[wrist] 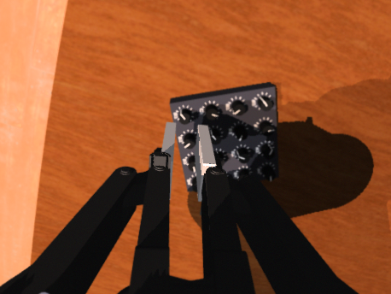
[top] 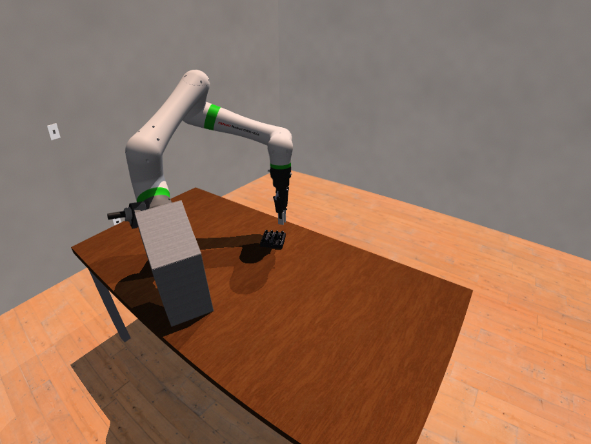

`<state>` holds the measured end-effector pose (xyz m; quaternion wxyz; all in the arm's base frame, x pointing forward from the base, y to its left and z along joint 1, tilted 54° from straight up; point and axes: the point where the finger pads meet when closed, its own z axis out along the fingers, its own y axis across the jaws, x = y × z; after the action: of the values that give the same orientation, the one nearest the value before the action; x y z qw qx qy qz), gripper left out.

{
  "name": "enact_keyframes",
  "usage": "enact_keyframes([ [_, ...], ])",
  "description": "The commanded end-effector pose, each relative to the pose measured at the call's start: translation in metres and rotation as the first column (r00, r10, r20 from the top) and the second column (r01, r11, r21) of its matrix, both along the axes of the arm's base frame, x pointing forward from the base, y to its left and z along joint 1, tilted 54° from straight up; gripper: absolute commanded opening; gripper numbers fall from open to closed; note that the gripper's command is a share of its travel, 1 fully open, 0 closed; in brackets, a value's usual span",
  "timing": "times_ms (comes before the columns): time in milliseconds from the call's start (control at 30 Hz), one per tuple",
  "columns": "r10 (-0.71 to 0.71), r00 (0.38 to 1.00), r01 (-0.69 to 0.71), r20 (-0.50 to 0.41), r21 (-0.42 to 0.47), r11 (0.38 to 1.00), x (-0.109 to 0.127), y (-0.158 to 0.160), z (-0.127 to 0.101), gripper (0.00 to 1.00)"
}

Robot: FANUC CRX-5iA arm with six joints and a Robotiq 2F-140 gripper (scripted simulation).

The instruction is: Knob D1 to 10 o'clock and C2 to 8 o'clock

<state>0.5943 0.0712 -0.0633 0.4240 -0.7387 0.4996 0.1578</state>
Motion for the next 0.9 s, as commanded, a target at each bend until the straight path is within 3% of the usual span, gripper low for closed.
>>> enact_keyframes([
  [0,0.0,1.0,0.0,0.0,0.0,1.0,0.0,0.0,-0.001,0.12],
  [867,0.0,1.0,0.0,0.0,0.0,1.0,0.006,0.021,-0.016,0.12],
])
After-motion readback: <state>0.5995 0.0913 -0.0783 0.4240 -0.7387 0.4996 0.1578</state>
